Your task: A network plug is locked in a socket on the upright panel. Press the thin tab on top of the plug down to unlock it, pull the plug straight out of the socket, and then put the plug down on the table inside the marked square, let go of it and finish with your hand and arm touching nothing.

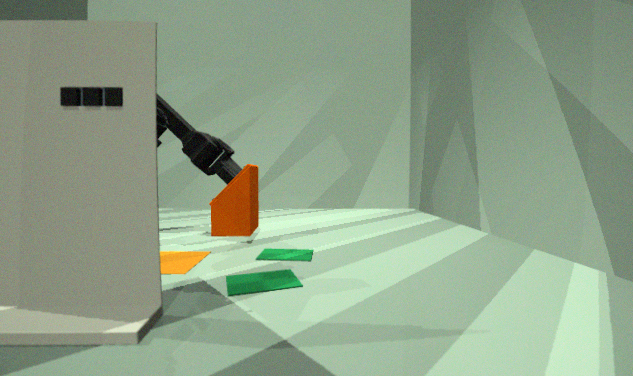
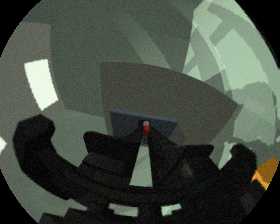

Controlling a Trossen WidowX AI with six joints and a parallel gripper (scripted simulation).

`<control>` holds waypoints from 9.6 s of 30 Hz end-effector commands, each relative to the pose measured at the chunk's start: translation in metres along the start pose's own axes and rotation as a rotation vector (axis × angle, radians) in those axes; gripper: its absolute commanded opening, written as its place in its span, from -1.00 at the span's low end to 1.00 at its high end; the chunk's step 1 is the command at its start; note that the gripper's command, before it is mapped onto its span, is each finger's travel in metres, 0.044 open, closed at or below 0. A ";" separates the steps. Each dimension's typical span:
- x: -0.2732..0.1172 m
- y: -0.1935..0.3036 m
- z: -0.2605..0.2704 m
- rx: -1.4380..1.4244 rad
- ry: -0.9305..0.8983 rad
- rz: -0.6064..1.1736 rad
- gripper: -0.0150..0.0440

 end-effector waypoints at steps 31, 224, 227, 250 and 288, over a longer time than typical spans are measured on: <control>-0.020 0.006 -0.001 0.003 0.002 -0.003 -0.49; -0.104 0.070 -0.104 0.281 0.888 -0.604 -0.49; -0.104 0.070 -0.107 0.281 0.888 -0.604 -0.49; -0.106 0.068 -0.123 0.278 0.887 -0.605 -0.49; -0.110 0.065 -0.138 0.273 0.885 -0.614 -0.14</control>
Point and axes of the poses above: the point midway between the two fingers, 35 mm back from their tips, its own x axis out along the fingers, its own z axis across the jaws, y = z × x, the point moved 6 cm from there along -x, back along the fingers, and after that the axes turned 6 degrees about x, right-handed, at the moved point
